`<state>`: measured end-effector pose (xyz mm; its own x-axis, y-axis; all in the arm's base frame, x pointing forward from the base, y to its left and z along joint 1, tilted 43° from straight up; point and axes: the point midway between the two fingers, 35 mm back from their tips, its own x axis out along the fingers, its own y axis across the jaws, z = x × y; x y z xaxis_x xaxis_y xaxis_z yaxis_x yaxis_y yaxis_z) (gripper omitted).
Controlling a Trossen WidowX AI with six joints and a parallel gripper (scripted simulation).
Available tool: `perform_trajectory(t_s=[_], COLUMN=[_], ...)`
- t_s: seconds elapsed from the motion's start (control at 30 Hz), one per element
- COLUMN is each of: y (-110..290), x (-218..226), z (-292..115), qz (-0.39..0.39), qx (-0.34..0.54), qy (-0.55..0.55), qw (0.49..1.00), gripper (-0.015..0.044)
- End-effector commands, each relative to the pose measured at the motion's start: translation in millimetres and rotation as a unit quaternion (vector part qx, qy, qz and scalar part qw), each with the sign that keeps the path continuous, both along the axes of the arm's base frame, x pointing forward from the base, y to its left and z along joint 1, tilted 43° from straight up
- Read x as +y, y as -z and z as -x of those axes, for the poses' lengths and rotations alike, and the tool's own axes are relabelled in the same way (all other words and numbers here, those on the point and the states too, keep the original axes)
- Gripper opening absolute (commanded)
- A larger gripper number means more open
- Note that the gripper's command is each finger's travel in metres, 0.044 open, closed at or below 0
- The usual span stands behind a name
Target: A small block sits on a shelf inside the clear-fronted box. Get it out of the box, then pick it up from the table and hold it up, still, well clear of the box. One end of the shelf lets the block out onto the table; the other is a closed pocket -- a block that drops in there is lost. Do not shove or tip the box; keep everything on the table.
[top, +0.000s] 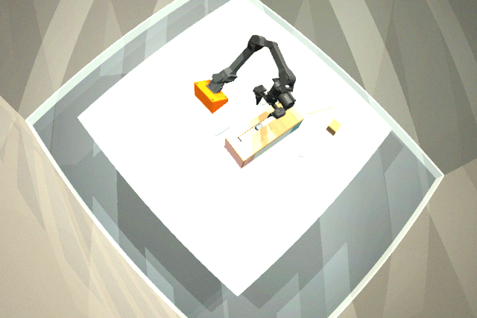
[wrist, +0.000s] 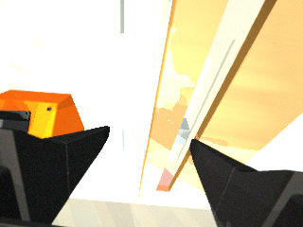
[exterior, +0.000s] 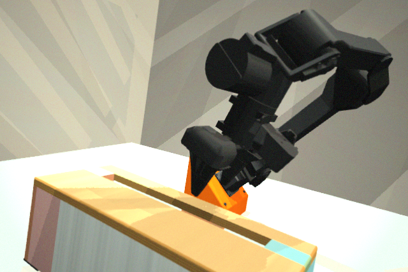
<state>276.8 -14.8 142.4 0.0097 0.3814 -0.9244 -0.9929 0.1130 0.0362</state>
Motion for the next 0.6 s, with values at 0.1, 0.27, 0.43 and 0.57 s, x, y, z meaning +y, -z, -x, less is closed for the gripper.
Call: perform_trajectory(t_s=[0.1, 0.27, 0.43, 0.57], y=[10.8, 17.4, 23.9, 29.1], x=[9.7, 14.6, 19.5, 23.4], z=[-0.3, -0.8, -1.1, -1.1], qz=[-0.003, -0.003, -0.003, -0.003], qx=[0.002, 0.002, 0.002, 0.002], qy=[-0.001, -0.001, -0.001, -0.001], qw=[1.000, 1.000, 1.000, 1.000], gripper=[0.0400, 0.0400, 0.0400, 0.0400])
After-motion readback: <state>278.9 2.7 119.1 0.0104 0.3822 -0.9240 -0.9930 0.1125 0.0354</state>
